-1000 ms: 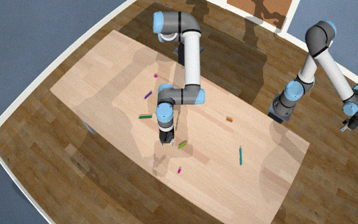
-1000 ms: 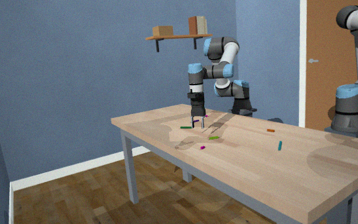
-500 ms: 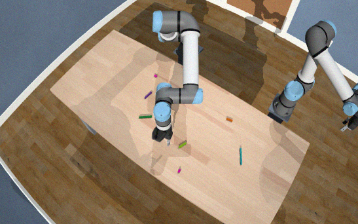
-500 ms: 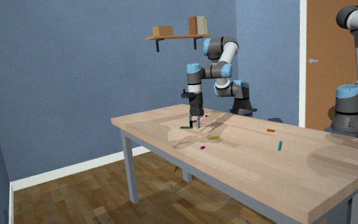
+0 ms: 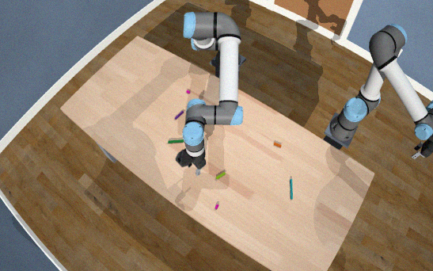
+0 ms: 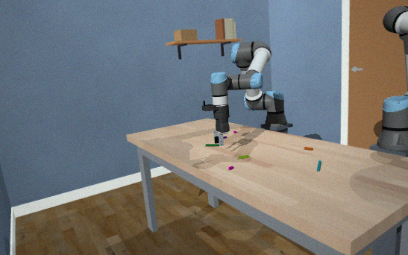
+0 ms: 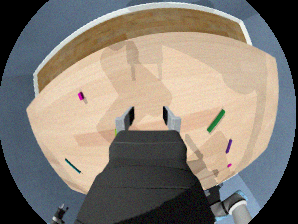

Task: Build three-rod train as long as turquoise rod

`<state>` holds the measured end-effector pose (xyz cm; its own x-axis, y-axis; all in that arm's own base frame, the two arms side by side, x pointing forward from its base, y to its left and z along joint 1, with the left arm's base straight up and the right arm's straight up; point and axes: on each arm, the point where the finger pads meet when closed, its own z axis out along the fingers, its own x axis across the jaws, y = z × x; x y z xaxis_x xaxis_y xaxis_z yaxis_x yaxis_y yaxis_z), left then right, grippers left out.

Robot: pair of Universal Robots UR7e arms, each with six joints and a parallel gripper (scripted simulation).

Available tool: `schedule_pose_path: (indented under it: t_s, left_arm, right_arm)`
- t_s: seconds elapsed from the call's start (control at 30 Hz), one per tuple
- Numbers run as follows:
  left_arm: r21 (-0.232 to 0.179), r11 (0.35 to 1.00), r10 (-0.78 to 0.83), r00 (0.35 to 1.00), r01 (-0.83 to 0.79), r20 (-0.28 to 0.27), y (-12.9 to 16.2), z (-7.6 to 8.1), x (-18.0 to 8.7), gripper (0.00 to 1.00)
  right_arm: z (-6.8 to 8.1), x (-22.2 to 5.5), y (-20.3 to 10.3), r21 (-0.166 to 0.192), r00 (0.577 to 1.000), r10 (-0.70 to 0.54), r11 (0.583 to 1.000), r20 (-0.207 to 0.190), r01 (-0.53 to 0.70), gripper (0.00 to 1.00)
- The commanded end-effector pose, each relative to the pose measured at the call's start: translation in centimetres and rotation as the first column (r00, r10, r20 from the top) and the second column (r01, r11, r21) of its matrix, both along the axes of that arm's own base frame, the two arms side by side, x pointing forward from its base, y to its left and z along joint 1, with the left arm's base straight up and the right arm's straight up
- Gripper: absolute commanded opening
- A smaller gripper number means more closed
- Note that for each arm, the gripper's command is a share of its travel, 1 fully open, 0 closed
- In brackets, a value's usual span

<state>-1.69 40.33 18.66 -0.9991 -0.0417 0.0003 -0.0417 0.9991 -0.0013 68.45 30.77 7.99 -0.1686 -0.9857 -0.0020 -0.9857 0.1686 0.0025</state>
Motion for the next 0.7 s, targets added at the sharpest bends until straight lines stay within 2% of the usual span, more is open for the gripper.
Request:
schedule_pose_path:
  t_s: [0.0,0.1,0.17,0.23,0.43,0.67]
  left_arm:
    - [0.001,1.0,0.0,1.0,0.0,0.0,0.0,0.0,0.0,1.0]
    - [0.001,1.0,0.0,1.0,0.0,0.0,0.0,0.0,0.0,1.0]
    - [0.001,1.0,0.0,1.0,0.0,0.0,0.0,0.0,0.0,1.0]
    - [0.001,1.0,0.0,1.0,0.0,0.0,0.0,0.0,0.0,1.0]
    - [0.001,1.0,0.0,1.0,0.0,0.0,0.0,0.0,0.0,1.0]
    - [0.001,1.0,0.0,1.0,0.0,0.0,0.0,0.0,0.0,1.0]
  right_arm:
    - [0.1,0.1,-0.8,-0.001,0.986,-0.167,0.986,0.004,0.167,1.0]
    - [0.1,0.0,-1.3,0.0,0.968,-0.25,0.968,0.004,0.25,1.0]
    - [0.1,0.0,-1.3,0.0,0.968,-0.25,0.968,0.004,0.25,1.0]
    - [0.1,0.0,-1.7,0.0,0.941,-0.339,0.941,0.004,0.339,1.0]
    - [0.1,-0.2,-2.6,0.0,0.871,-0.492,0.871,0.003,0.492,1.0]
    - [0.1,-0.4,-3.5,0.0,0.756,-0.655,0.756,0.003,0.655,1.0]
